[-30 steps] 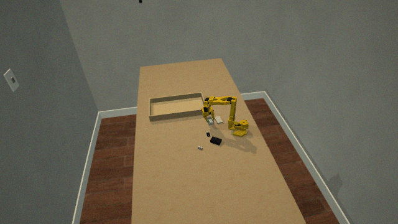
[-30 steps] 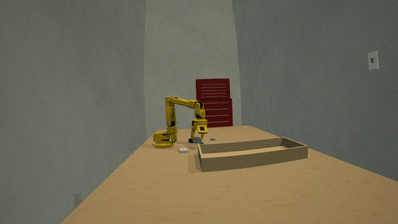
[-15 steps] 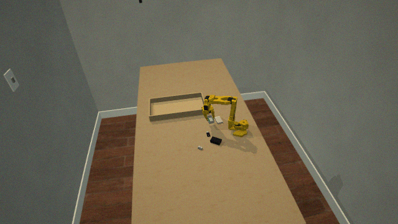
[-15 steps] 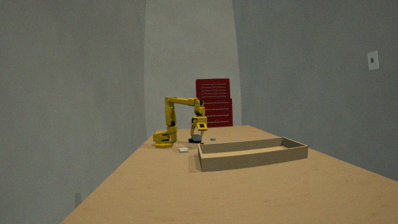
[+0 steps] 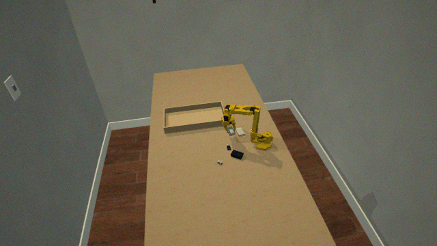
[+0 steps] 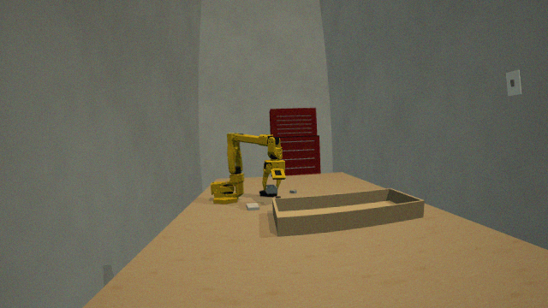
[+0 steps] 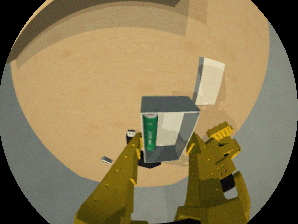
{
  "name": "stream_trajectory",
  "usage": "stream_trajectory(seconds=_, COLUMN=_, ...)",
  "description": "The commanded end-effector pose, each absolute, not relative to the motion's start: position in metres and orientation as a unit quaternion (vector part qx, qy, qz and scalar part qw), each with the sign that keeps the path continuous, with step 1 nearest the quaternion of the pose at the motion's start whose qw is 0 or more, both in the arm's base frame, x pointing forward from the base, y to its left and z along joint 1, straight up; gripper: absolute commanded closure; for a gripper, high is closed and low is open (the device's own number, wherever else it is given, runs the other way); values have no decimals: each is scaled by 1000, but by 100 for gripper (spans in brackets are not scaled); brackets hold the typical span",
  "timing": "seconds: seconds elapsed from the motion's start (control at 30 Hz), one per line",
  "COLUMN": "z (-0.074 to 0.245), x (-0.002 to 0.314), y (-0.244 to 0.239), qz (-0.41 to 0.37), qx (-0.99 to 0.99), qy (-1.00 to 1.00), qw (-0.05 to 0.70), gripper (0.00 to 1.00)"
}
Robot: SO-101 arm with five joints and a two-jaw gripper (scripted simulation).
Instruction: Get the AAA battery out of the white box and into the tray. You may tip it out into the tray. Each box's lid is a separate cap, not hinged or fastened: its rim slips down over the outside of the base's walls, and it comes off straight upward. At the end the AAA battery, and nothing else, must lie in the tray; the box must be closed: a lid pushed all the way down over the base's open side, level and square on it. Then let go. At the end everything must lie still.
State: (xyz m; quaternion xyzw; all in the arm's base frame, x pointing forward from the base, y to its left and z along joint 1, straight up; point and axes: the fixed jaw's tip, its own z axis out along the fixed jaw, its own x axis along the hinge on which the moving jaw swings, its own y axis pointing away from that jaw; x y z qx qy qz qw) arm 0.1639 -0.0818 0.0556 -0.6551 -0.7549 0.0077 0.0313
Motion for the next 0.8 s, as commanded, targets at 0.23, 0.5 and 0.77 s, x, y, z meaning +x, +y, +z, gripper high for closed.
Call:
stream_trajectory(seconds=0.23, z=69, x=171, y=-84, qz=0, qx=-657, qy=-754, qw=0, gripper=81)
stream_trajectory(seconds=0.5, z=77, x=173, y=-85, qz=0, qx=-657, qy=-754, qw=0, gripper=81)
stream_trajectory(seconds=0.77, z=78, x=173, y=-85, qz=0, qx=-657, qy=-754, qw=0, gripper=81)
